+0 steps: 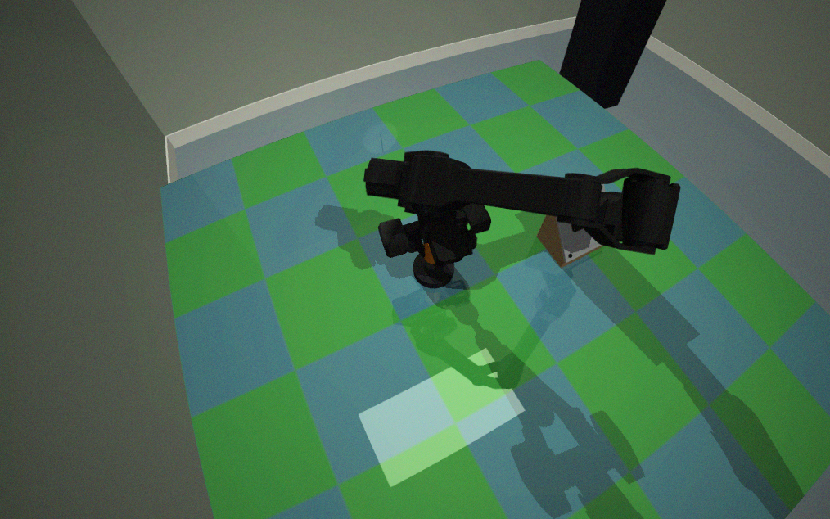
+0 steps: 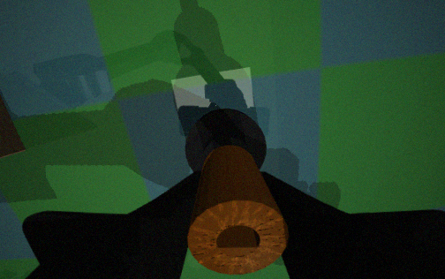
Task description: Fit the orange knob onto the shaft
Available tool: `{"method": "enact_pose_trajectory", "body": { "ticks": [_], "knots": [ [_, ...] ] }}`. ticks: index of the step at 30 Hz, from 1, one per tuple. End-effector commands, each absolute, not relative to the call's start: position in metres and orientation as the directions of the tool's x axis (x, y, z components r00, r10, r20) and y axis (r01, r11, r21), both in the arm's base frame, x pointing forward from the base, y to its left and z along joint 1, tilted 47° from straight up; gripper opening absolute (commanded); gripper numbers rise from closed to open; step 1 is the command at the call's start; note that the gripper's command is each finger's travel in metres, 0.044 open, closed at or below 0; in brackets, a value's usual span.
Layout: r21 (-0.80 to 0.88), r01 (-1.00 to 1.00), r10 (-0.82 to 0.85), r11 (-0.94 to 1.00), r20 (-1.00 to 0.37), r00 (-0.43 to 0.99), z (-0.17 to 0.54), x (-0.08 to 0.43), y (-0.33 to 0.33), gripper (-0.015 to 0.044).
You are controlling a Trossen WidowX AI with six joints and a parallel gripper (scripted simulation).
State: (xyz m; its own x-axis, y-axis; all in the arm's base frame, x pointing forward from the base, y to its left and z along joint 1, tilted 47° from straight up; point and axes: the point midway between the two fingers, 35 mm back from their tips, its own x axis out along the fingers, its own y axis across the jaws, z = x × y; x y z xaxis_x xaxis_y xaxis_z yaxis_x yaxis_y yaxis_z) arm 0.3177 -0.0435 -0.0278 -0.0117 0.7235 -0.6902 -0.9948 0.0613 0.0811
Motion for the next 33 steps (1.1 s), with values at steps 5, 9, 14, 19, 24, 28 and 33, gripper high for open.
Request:
{"method": "enact_pose_trajectory", "body": {
  "ticks": [5,9,14,19,24,28,33],
  "knots": [
    [0.063,-0.997,0.722,0.051,-0.692,-0.007,-0.0300,0.3176,-0.0448,0.0000],
    [0.063,-0.997,0.722,0.051,-0.692,-0.007,-0.0302,0.3164,-0.0440,0.0000],
    [0.063,-0.997,0.722,0.051,-0.692,-0.007,-0.0286,0.3175,-0.0445,0.0000],
    [0.063,-0.997,0.722,0.051,-0.692,-0.007,-0.0275,0.3177,-0.0443,0.0000],
    [0.063,-0.997,0.722,0.051,-0.691,-0.007,-0.0291,0.3174,-0.0418,0.0000],
    [0.063,-0.997,0.722,0.051,-0.691,-0.007,-0.0302,0.3172,-0.0408,0.0000],
    [0.063,-0.997,0.722,0.051,-0.691,-0.007,-0.0294,0.3172,-0.0429,0.0000]
  ]
}}
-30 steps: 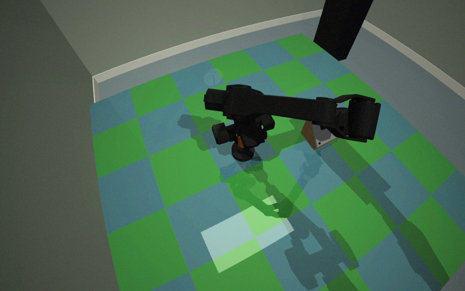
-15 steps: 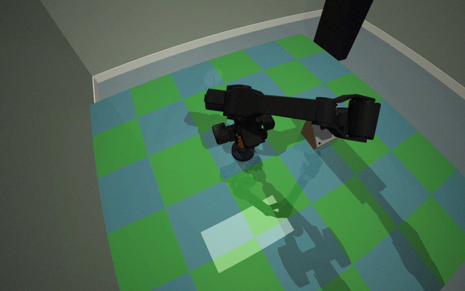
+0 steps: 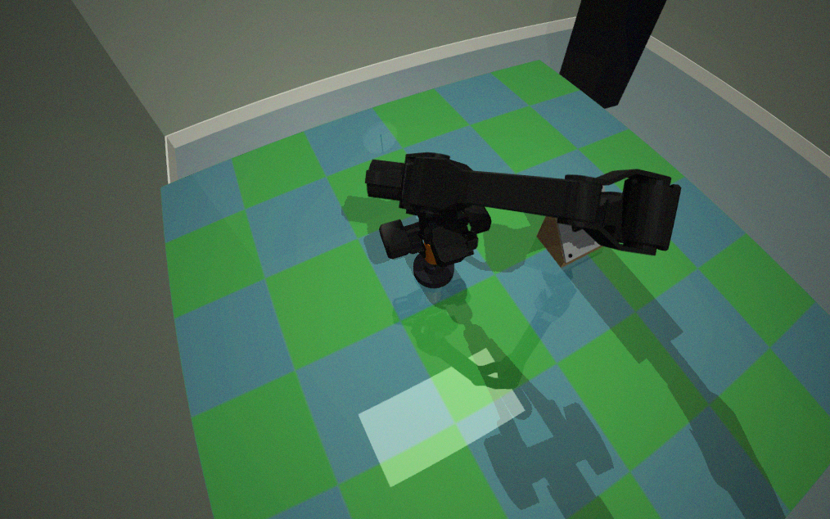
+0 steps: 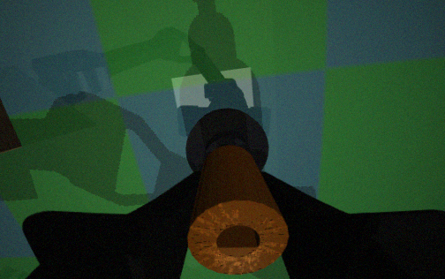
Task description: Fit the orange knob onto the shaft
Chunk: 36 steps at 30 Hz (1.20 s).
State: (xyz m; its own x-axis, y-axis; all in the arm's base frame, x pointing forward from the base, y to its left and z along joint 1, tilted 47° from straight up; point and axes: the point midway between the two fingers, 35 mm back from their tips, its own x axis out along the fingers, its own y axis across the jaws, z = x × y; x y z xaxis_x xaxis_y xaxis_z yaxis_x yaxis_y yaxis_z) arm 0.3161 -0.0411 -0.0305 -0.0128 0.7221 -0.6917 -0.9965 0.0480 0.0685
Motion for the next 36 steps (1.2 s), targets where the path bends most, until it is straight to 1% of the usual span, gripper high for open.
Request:
{"method": "enact_pose_trajectory", "body": {
  "ticks": [1,6,12,36],
  "knots": [
    [0.063,-0.997,0.722,0.051,-0.692,-0.007,-0.0292,0.3173,-0.0437,0.0000],
    [0.044,-0.999,0.722,0.032,-0.692,-0.007,-0.0286,0.3180,-0.0459,0.0000],
    [-0.088,-0.992,0.722,-0.094,-0.692,-0.007,-0.0296,0.3182,-0.0474,0.0000],
    [-0.088,-0.992,0.722,-0.094,-0.691,-0.007,-0.0317,0.3183,-0.0413,0.0000]
  ]
}}
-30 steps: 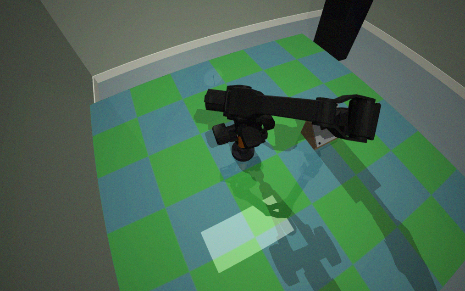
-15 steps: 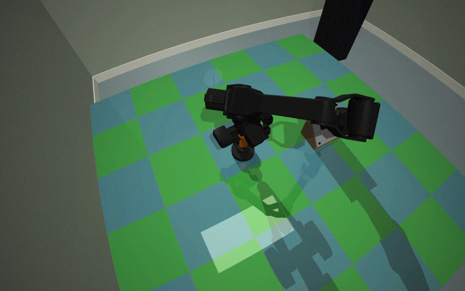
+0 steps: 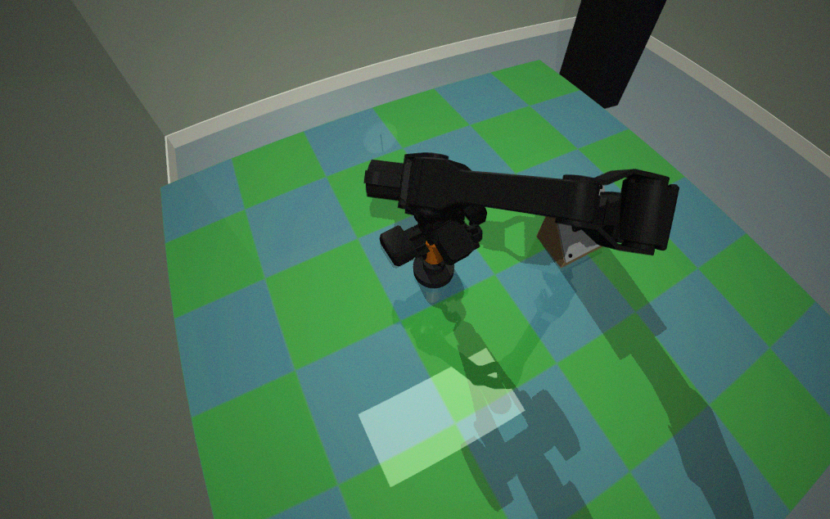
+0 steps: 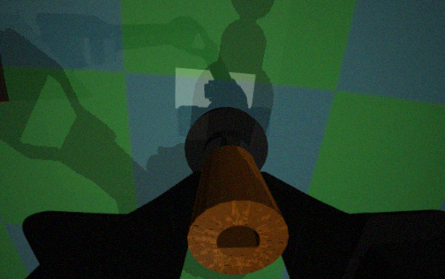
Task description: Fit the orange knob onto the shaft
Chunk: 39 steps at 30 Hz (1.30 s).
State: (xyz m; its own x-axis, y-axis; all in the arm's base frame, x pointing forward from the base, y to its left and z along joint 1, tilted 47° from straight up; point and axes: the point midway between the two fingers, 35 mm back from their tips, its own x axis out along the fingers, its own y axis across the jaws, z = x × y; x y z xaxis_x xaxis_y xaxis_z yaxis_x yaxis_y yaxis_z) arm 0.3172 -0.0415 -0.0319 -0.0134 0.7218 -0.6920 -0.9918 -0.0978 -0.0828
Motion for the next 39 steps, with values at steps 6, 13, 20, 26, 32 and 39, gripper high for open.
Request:
{"method": "enact_pose_trajectory", "body": {
  "ticks": [6,13,20,26,32,39],
  "knots": [
    [-0.088,-0.992,0.722,-0.094,-0.691,-0.007,-0.0317,0.3183,-0.0413,0.0000],
    [-0.088,-0.992,0.722,-0.094,-0.691,-0.007,-0.0317,0.3183,-0.0413,0.0000],
    [-0.088,-0.992,0.722,-0.094,-0.691,-0.007,-0.0317,0.3183,-0.0413,0.0000],
    [-0.088,-0.992,0.722,-0.094,-0.691,-0.007,-0.0317,0.3183,-0.0413,0.0000],
    [-0.088,-0.992,0.722,-0.094,-0.691,-0.007,-0.0317,0.3183,-0.0413,0.0000],
    [-0.088,-0.992,0.722,-0.094,-0.692,-0.007,-0.0288,0.3165,-0.0447,0.0000]
  ]
}}
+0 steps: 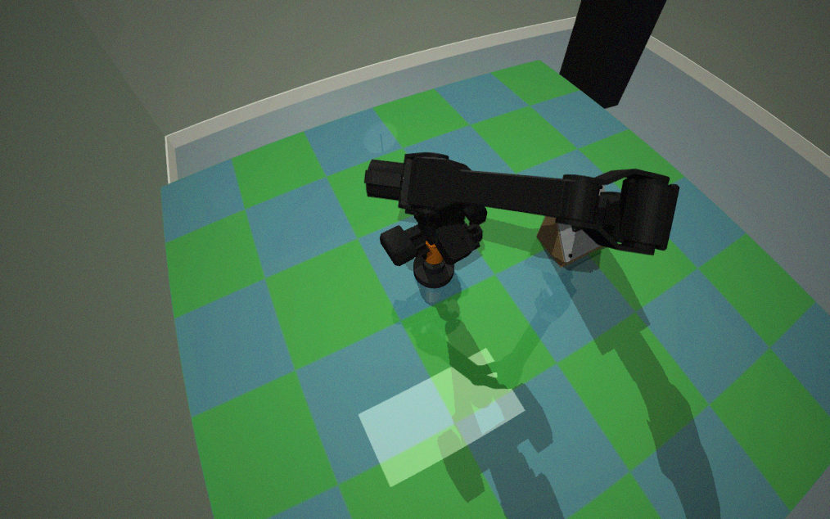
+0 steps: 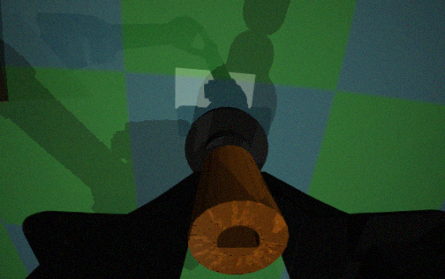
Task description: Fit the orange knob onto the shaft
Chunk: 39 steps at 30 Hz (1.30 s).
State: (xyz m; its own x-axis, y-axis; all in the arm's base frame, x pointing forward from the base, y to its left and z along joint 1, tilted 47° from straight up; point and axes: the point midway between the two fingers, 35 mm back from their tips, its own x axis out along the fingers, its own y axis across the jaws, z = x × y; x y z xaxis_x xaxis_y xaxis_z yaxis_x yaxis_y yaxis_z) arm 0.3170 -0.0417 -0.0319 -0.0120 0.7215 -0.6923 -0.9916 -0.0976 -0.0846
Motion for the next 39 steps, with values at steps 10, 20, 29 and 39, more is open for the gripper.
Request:
{"method": "enact_pose_trajectory", "body": {
  "ticks": [10,20,29,39],
  "knots": [
    [-0.125,-0.984,0.722,-0.129,-0.692,-0.007,-0.028,0.318,-0.047,0.0000],
    [-0.125,-0.984,0.722,-0.129,-0.691,-0.007,-0.033,0.317,-0.042,0.0000],
    [-0.127,-0.983,0.722,-0.132,-0.691,-0.007,-0.033,0.317,-0.040,0.0000],
    [-0.128,-0.983,0.723,-0.132,-0.691,-0.007,-0.039,0.317,-0.033,0.0000]
  ]
}}
